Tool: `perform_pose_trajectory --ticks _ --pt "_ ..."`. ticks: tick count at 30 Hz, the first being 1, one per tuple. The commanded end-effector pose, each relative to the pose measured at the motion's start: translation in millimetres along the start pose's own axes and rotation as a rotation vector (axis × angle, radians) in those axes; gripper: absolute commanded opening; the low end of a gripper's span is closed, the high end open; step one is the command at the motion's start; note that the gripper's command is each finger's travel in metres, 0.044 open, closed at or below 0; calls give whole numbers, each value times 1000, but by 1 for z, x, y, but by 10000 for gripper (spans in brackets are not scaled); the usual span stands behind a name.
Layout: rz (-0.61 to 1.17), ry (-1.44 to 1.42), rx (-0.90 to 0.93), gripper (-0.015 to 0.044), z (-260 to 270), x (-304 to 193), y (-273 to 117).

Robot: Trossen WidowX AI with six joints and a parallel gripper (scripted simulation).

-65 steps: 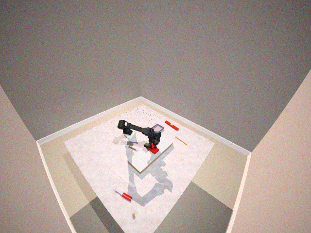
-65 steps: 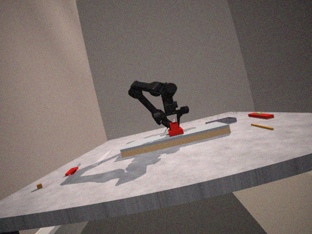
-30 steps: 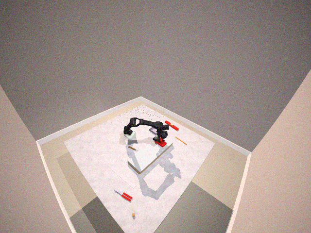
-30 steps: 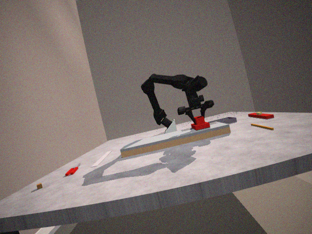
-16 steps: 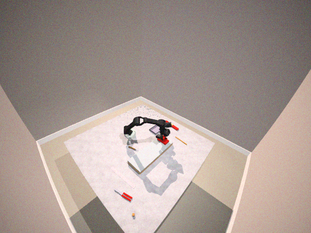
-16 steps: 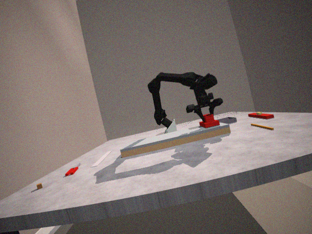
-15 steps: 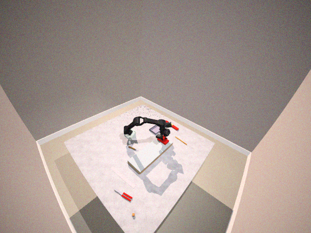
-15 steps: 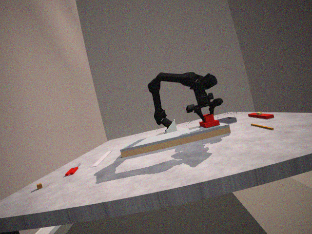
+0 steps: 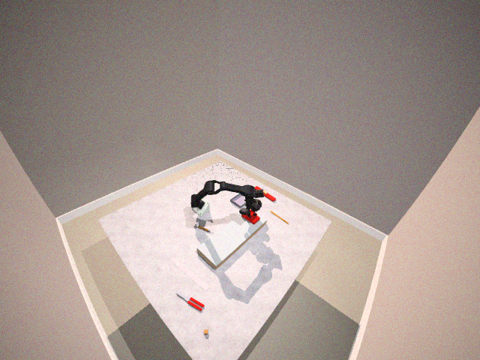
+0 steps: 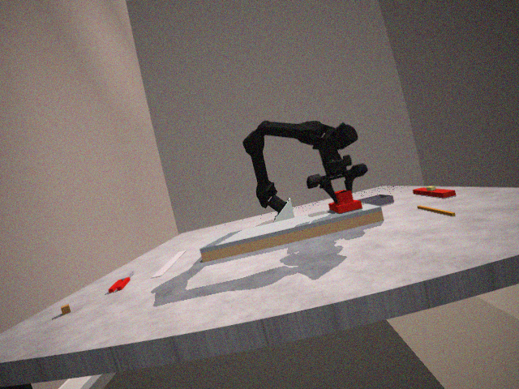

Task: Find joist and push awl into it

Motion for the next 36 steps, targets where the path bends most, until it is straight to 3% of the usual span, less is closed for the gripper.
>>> perform_pose_trajectory --ticks 1,36 --pt "3 7 -4 0 -18 0 1" --pt "5 4 -11 0 -148 -12 1"
Point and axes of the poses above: the point midway between the two fingers, 35 mm back from their tips, its own y axis out along the fingers, its own z axis across the jaws, x = y × z, the point moved 8 cm from there along -y, back along the fingers, and after that the axes turned 5 degrees about -y, right-handed, at the moved point
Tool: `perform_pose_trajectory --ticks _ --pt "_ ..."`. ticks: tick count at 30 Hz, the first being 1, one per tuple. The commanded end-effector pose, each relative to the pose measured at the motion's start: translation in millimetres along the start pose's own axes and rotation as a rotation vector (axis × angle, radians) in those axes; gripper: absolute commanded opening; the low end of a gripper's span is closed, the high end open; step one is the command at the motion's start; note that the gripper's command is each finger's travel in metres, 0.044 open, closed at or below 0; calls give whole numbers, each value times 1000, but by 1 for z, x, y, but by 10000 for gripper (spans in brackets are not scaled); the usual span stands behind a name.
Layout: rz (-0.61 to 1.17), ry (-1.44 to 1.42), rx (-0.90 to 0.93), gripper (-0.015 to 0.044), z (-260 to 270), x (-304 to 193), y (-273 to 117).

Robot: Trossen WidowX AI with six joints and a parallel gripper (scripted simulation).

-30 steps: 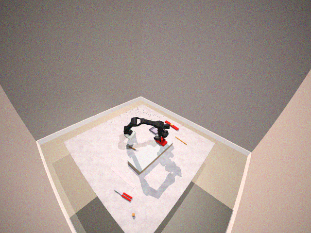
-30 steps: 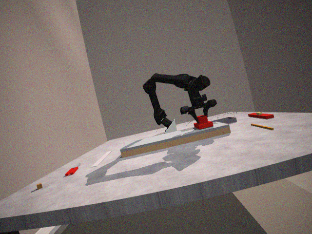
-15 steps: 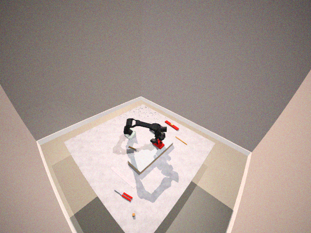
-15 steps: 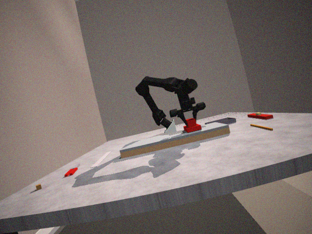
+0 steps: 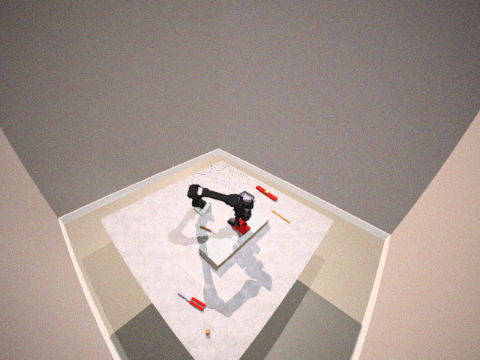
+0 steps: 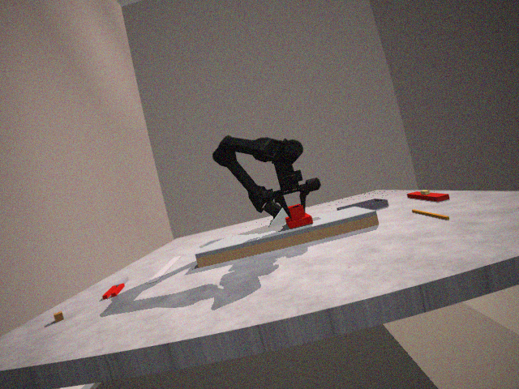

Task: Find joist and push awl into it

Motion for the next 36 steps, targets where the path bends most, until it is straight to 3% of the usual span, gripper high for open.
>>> perform_pose_trajectory --ticks 1,36 --pt "-1 3 -9 0 -18 -2 0" --pt "0 1 -15 0 -149 -13 -1"
Point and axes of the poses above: the point midway between the two fingers, 35 mm back from their tips, its own y axis out along the fingers, its own z axis across the jaws, x = y × z, the point moved 8 cm from there along -y, back along the fingers, and after that the axes turned 5 degrees about -y, right-handed, at the moved point
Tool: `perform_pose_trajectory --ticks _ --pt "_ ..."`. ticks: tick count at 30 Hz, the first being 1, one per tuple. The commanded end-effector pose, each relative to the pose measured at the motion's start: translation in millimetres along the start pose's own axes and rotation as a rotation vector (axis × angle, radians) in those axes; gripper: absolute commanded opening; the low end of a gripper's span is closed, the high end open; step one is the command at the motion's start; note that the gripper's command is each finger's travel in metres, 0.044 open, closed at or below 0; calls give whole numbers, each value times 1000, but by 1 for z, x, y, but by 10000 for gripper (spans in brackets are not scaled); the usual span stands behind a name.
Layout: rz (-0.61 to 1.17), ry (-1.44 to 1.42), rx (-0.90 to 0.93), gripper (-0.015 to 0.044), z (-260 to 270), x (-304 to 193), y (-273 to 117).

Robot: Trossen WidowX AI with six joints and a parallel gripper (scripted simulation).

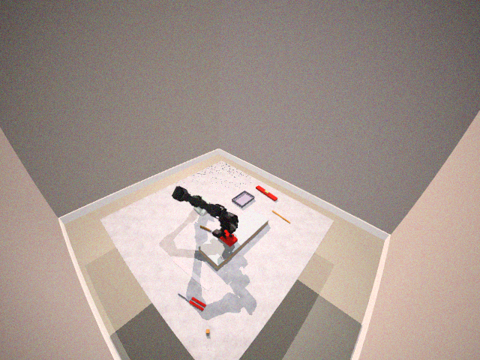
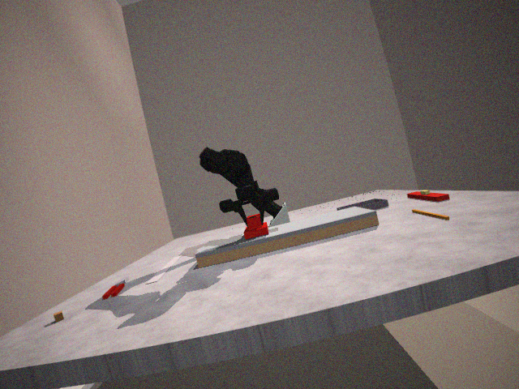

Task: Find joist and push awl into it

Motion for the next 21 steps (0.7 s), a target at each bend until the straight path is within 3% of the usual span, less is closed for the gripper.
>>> perform_pose_trajectory --ticks 1,21 --pt "2 7 -10 0 -19 -2 0" --pt "2 6 -13 0 -94 -9 -2"
Point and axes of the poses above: the point midway between the two fingers, 35 mm back from their tips, its own y axis out along the fingers, its own z axis across the jaws, x = y × z, the point moved 8 cm from there along -y, back along the fingers, and after that the axes turned 5 degrees about -y, right-handed, at the moved point
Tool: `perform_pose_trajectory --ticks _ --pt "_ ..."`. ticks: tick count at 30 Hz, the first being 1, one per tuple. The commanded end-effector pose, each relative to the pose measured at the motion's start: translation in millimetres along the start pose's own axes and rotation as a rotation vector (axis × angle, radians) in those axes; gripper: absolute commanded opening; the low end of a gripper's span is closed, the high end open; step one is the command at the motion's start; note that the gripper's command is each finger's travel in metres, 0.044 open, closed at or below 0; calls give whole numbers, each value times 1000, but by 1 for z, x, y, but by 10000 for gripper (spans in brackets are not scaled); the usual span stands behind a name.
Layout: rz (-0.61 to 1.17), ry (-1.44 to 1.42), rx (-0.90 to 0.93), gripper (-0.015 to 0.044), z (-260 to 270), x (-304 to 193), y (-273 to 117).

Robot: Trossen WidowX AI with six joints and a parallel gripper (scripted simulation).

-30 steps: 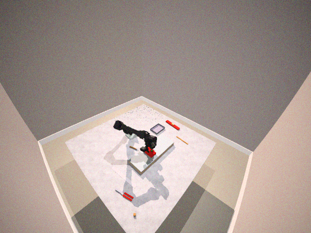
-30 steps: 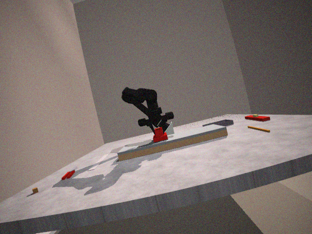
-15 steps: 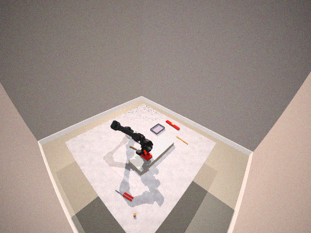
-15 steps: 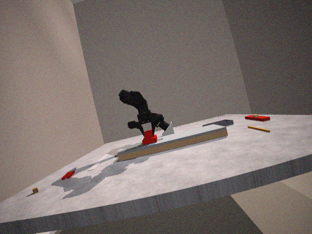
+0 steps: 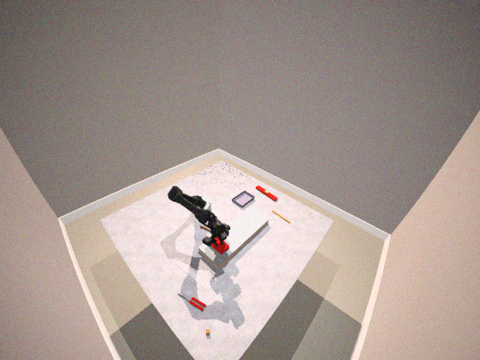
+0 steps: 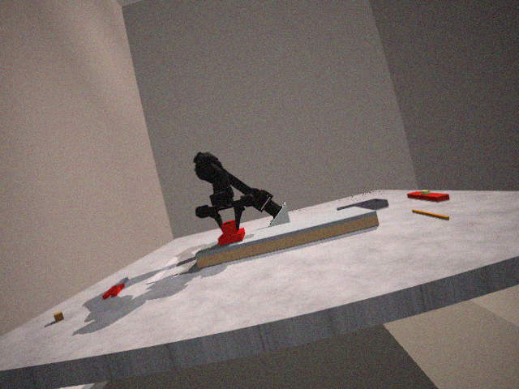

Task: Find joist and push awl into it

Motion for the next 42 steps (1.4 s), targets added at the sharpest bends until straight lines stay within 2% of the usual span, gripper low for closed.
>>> perform_pose_trajectory --ticks 1,7,22,42 --pt "2 9 -9 0 -19 -3 -1" --pt "1 9 -10 0 -39 -5 -1" --pt "0 8 -5 0 -35 -1 -4" --pt "3 9 -5 0 -40 22 -90"
Point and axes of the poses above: the point midway between the two fingers, 35 mm back from their tips, its own y axis out along the fingers, its own z axis across the jaws, x = y × z, the point moved 8 cm from there along -y, back along the fingers, and after that the axes turned 5 degrees about -y, right-handed, at the moved point
